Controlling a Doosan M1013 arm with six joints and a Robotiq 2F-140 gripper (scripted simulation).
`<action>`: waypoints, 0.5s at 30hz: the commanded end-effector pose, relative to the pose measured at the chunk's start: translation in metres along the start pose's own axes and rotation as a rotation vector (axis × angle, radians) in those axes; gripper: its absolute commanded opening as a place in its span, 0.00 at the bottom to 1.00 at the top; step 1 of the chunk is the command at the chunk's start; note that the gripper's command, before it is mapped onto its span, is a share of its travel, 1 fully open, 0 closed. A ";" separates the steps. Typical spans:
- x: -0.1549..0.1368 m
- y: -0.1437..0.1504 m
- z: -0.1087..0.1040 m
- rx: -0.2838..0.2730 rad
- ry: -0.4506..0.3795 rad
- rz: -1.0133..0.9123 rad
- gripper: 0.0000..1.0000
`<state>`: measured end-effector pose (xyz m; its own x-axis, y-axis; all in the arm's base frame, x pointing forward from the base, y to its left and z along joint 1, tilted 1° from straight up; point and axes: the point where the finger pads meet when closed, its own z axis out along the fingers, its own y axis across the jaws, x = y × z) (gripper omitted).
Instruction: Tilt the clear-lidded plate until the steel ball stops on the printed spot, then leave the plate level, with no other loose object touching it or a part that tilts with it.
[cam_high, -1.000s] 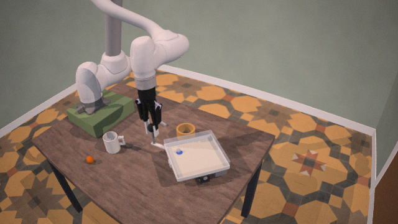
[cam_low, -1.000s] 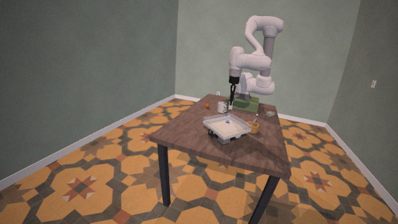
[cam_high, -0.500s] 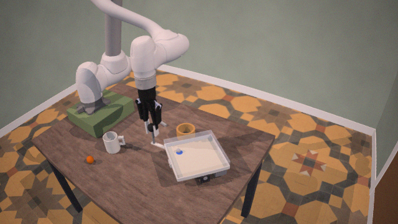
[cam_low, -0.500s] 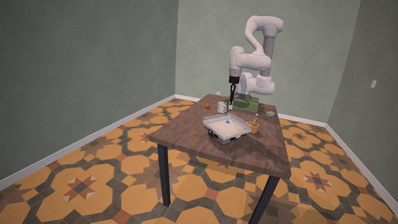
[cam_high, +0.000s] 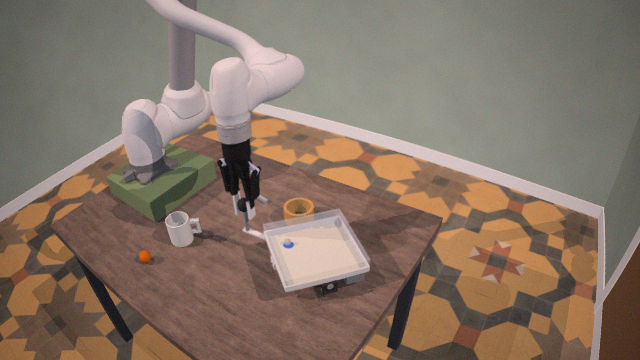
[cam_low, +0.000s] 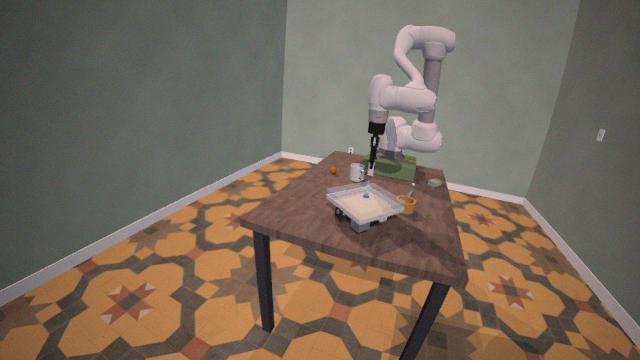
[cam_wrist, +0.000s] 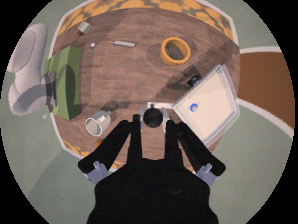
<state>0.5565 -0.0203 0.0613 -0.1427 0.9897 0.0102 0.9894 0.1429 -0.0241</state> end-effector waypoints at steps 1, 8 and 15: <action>0.000 -0.001 0.001 0.000 0.000 0.000 0.00; 0.000 -0.001 0.003 0.000 0.000 0.000 0.00; 0.000 -0.001 0.003 0.000 0.000 0.000 0.00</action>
<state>0.5553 -0.0204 0.0585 -0.1427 0.9897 0.0101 0.9895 0.1429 -0.0237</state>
